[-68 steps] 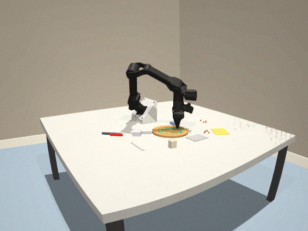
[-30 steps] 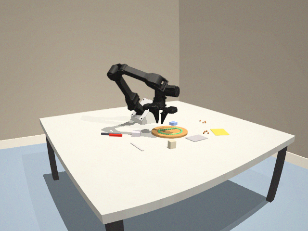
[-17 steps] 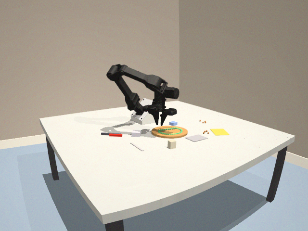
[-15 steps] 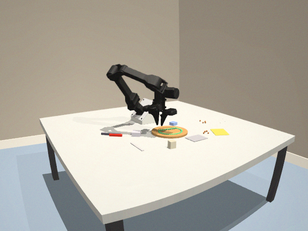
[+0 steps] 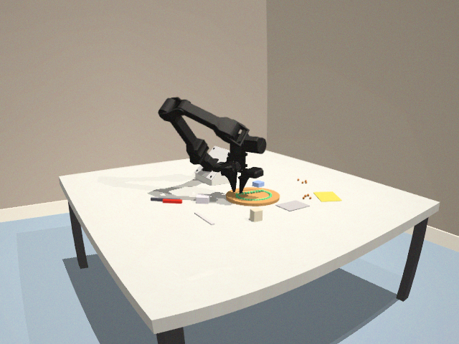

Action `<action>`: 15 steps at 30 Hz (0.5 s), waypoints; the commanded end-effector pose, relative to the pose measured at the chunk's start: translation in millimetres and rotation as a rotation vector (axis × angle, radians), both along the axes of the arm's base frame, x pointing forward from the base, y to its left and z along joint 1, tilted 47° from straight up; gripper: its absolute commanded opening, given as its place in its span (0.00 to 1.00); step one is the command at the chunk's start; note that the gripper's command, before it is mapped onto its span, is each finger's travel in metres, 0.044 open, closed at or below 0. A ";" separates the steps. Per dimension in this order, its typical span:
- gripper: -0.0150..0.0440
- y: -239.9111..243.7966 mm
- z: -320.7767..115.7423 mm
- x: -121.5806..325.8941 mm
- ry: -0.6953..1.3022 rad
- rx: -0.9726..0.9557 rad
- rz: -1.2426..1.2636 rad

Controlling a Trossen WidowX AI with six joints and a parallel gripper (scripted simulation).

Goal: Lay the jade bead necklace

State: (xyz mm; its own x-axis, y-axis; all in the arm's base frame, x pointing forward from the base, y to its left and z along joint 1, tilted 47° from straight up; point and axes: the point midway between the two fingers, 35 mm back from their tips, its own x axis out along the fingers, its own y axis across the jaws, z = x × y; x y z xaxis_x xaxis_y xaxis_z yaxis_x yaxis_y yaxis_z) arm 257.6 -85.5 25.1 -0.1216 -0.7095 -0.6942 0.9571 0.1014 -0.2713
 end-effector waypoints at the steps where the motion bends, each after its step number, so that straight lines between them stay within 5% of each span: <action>1: 0.46 -5.8 -4.5 -2.2 0.008 -0.007 0.002; 5: 0.46 -6.6 -5.1 -2.5 0.008 -0.007 0.002; 10: 0.25 -4.6 -3.8 -1.8 0.003 -0.002 -0.002; 15: 0.25 -4.6 -3.8 -1.8 0.003 -0.002 -0.002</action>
State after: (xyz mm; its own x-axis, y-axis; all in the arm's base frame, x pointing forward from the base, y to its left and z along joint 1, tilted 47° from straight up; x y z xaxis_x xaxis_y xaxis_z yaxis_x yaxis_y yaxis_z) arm 255.8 -90.3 21.0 -0.1247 -0.7106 -0.6925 0.9565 0.0994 -0.2742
